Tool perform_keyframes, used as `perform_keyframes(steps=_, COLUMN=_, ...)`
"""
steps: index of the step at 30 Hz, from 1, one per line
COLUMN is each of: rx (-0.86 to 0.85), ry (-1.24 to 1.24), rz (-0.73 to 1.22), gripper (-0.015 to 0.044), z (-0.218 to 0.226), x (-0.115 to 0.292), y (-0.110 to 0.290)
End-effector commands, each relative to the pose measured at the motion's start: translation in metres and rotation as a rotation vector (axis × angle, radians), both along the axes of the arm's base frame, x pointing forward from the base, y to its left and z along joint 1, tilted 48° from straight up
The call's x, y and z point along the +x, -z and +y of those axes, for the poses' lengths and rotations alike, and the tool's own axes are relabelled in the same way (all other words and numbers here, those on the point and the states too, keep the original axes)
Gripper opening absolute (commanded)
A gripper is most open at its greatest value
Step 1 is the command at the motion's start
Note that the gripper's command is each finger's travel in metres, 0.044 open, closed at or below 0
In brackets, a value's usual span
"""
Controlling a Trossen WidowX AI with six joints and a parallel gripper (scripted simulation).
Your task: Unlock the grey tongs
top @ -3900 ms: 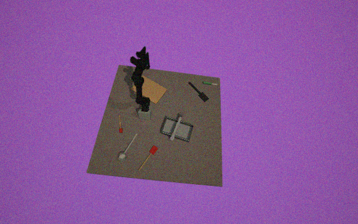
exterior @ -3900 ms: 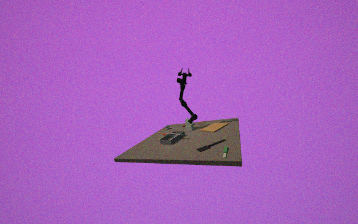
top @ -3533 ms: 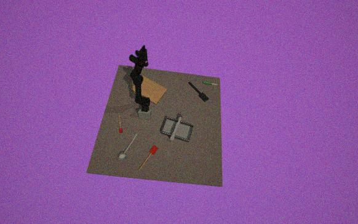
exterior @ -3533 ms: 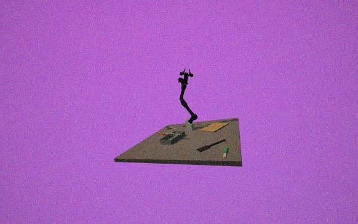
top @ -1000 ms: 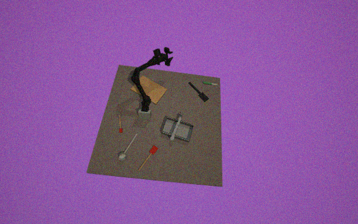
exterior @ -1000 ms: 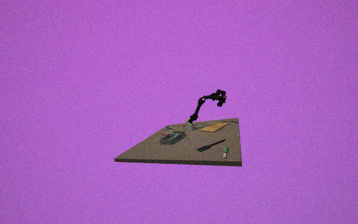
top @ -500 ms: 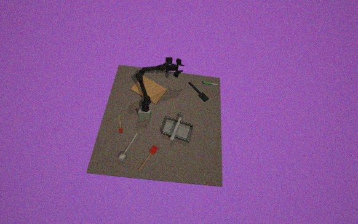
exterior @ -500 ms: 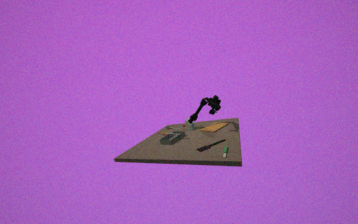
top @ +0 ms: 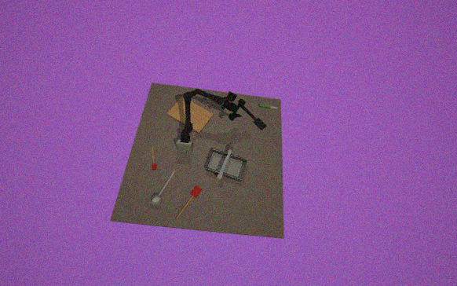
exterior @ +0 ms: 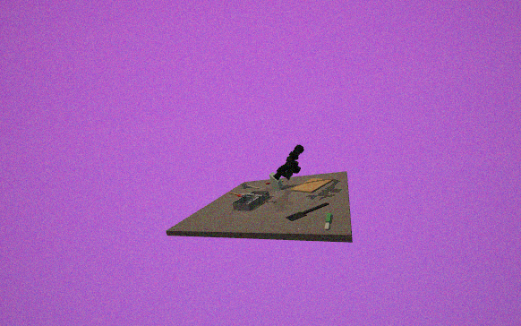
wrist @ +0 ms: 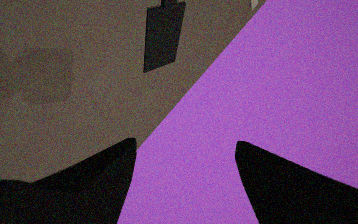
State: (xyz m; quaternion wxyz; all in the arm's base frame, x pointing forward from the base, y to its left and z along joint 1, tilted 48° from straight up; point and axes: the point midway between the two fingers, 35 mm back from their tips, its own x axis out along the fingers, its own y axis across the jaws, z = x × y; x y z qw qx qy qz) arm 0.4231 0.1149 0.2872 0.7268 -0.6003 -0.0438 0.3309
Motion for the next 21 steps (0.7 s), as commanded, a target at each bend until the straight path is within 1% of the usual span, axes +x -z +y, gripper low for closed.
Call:
perform_keyframes(steps=1, rx=-0.014, ry=0.010, rz=0.135, gripper=0.0260, z=-0.030, x=0.013, y=0.066)
perform_keyframes(steps=6, rx=0.003, ry=0.019, rz=0.278, gripper=0.0260, z=-0.064, x=0.013, y=0.132)
perform_keyframes(steps=11, rx=0.053, ry=0.027, rz=0.417, gripper=0.0260, z=-0.098, x=0.000, y=0.197)
perform_keyframes(steps=16, rx=0.145, ry=0.039, rz=0.551, gripper=0.0260, z=-0.129, x=-0.027, y=0.259)
perform_keyframes(steps=21, rx=0.289, ry=0.058, rz=0.673, gripper=0.0260, z=-0.152, x=-0.069, y=0.314)
